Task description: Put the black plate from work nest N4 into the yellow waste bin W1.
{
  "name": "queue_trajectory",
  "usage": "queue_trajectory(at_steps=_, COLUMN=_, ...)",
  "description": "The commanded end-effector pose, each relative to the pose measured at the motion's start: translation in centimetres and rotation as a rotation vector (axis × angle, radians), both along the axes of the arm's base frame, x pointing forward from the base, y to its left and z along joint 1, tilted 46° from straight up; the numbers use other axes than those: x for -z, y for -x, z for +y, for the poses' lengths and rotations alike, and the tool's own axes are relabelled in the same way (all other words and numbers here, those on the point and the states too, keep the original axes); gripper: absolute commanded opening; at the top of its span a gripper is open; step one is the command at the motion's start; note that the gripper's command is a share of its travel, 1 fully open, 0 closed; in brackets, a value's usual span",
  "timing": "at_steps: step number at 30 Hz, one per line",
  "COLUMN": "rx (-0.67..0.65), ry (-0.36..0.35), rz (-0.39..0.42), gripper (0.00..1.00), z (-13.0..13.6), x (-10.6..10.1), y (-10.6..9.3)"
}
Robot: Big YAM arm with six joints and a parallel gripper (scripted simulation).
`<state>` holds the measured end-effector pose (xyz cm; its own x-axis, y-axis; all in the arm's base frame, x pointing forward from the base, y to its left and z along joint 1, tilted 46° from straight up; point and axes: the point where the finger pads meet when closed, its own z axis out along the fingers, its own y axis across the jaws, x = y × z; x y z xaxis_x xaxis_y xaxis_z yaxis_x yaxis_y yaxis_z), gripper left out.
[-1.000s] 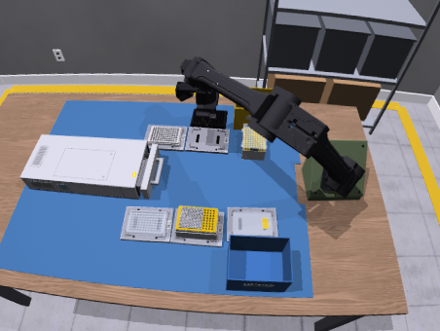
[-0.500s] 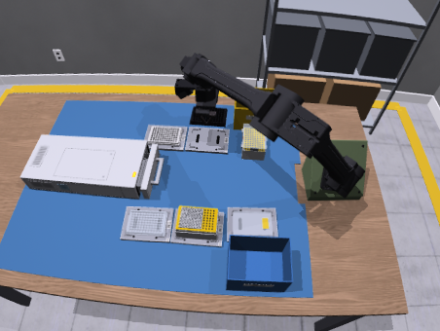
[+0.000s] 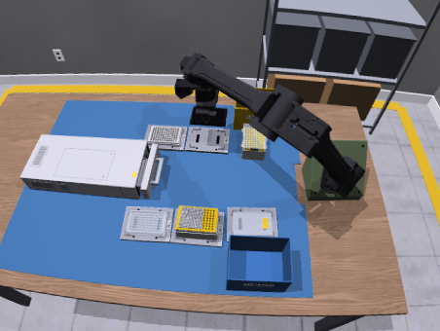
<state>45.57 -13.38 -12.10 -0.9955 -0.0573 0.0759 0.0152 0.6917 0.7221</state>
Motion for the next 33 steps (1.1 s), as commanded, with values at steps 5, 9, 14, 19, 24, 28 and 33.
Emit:
queue_trajectory(at_steps=5, rx=0.006, ry=0.037, rz=-0.074, gripper=0.00, z=-2.1, x=-2.2, y=-2.3)
queue_trajectory(at_steps=9, rx=0.006, ry=0.037, rz=-0.074, gripper=0.00, z=-2.1, x=-2.2, y=-2.3)
queue_trajectory(at_steps=14, rx=0.006, ry=0.037, rz=-0.074, gripper=0.00, z=-2.1, x=-2.2, y=-2.3)
queue_trajectory(at_steps=19, rx=0.006, ry=0.037, rz=-0.074, gripper=0.00, z=-2.1, x=-2.2, y=-2.3)
queue_trajectory(at_steps=24, rx=-0.003, ry=0.022, rz=-0.064, gripper=0.00, z=-2.0, x=-1.2, y=-0.1)
queue_trajectory(at_steps=28, rx=-0.003, ry=0.023, rz=-0.064, gripper=0.00, z=-2.5, x=-0.8, y=0.8)
queue_trajectory(at_steps=33, rx=-0.003, ry=0.023, rz=-0.064, gripper=0.00, z=-2.8, x=-0.4, y=1.4)
